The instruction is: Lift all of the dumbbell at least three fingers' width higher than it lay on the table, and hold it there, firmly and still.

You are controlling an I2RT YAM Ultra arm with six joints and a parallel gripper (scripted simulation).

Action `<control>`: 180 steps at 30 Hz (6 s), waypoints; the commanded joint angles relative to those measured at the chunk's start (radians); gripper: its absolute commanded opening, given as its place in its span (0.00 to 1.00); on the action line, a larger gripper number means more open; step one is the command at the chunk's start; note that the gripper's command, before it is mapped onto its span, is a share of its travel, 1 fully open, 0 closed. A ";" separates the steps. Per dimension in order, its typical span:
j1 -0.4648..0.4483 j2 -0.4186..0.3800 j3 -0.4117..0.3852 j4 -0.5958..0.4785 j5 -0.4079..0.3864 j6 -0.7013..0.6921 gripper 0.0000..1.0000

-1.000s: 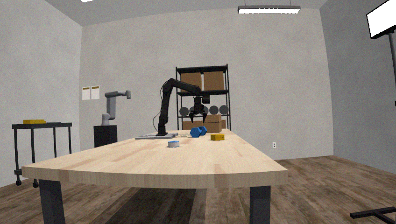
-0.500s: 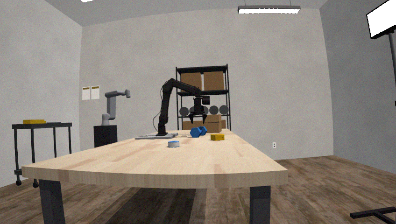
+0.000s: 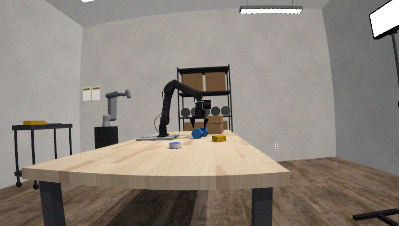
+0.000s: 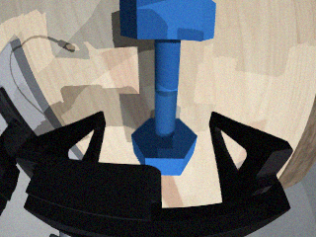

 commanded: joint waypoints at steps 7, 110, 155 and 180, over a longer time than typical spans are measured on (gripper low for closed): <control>-0.005 0.030 -0.074 0.125 -0.012 -0.007 1.00; -0.006 0.036 -0.125 0.210 -0.013 -0.004 0.00; -0.004 0.017 -0.072 0.167 -0.013 -0.003 0.00; 0.008 -0.047 0.053 -0.022 -0.013 0.002 0.00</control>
